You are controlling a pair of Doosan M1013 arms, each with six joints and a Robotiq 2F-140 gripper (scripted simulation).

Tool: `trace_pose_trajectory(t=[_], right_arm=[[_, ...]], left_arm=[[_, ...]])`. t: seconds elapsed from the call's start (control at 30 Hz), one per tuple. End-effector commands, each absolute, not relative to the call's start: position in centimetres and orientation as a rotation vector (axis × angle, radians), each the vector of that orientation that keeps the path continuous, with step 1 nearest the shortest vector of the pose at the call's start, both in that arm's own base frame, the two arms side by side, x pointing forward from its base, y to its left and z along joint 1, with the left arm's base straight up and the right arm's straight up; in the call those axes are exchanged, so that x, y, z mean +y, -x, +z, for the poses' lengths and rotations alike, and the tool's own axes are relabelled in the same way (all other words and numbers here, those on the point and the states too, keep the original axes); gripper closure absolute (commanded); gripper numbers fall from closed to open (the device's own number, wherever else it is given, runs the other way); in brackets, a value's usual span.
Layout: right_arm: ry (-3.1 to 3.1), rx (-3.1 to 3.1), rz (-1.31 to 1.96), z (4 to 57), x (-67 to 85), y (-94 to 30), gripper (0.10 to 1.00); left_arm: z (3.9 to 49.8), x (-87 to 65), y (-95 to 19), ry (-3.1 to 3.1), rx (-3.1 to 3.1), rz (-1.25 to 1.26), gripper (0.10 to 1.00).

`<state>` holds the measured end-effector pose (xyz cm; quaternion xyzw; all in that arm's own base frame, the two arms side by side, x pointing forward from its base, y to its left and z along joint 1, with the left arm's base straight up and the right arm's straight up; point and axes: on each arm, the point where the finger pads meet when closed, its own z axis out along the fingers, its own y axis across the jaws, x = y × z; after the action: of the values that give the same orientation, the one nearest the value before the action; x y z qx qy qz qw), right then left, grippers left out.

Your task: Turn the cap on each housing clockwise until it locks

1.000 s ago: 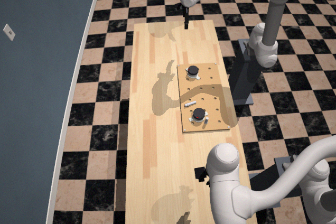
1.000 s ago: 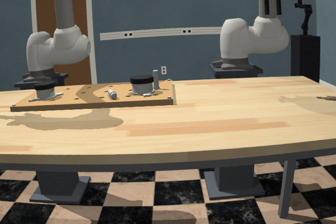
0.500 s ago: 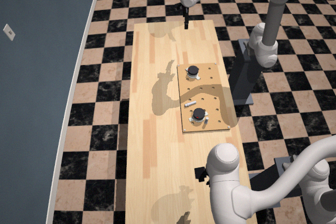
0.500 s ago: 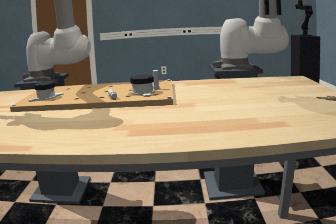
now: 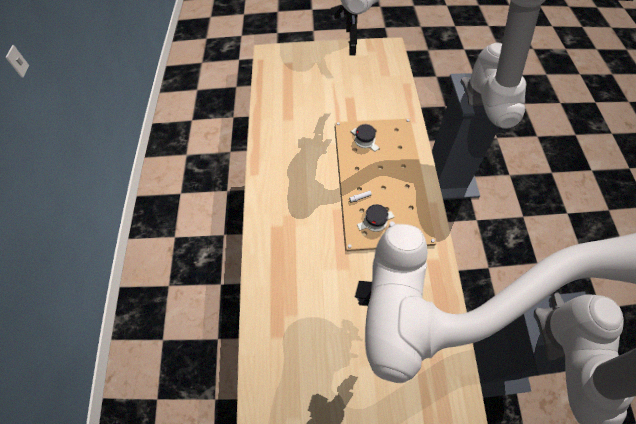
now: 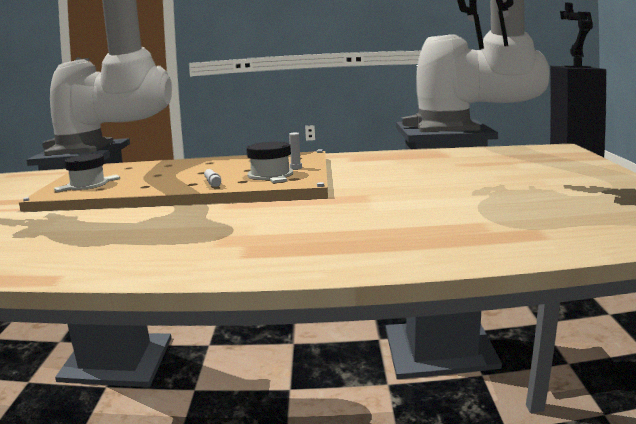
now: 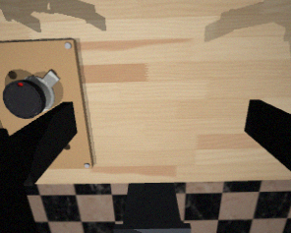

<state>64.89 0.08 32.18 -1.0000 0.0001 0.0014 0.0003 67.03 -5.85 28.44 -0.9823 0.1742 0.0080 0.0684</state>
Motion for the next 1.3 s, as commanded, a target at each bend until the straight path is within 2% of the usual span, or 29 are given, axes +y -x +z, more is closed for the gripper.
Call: trace_pose_trajectory(t=[0.0, 1.27], right_arm=[[3.141, 0.001, 0.003, 32.2, 0.1, -64.9, 0.098], [3.141, 0.001, 0.003, 32.2, 0.1, -64.9, 0.098]], left_arm=[[27.3, -8.2, -67.7, 2.868, 0.709, 0.028, 0.759], [19.7, -29.7, -69.4, 1.899, 1.810, 0.088, 0.759]])
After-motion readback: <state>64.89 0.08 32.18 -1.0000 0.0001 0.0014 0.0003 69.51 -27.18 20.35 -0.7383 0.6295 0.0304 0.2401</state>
